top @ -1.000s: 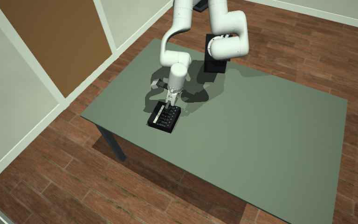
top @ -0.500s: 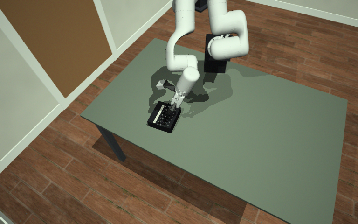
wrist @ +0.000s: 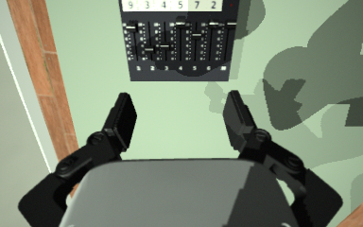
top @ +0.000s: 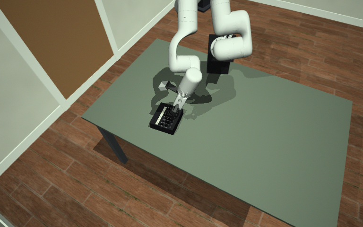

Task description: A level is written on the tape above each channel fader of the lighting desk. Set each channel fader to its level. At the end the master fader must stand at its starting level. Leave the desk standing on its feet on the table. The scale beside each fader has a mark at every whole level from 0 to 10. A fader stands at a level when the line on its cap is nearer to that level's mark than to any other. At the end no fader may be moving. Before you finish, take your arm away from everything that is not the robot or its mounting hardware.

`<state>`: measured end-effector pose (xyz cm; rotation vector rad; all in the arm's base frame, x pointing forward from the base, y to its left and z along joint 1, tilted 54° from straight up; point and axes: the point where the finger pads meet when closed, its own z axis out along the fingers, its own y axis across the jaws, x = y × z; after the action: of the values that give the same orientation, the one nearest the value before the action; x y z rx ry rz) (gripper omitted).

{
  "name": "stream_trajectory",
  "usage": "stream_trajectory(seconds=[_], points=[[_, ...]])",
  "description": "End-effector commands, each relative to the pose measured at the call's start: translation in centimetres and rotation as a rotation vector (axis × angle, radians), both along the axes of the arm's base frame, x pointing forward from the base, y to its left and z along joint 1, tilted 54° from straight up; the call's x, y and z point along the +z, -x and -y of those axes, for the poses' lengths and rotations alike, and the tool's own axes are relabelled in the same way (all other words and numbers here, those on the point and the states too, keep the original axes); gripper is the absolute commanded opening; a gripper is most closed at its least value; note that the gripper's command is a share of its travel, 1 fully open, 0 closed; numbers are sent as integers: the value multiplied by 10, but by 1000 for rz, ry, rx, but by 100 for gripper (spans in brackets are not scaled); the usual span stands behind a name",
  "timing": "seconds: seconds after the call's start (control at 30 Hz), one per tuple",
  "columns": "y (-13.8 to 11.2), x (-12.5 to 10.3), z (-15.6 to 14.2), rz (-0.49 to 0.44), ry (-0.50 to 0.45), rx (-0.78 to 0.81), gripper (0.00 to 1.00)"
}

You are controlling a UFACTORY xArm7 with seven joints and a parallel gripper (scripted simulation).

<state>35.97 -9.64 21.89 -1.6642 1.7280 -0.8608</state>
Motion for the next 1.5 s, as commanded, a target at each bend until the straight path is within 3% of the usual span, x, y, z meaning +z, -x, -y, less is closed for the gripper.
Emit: stream_trajectory(seconds=[0.0, 1.2, 1.3, 1.47], points=[[0, 1, 1, 1, 1, -1, 100], [0, 1, 3, -3, -7, 1, 100], [-1, 0, 20, -32, -79, 34, 100], [-2, -2, 61, -33, -293, 162, 100]])
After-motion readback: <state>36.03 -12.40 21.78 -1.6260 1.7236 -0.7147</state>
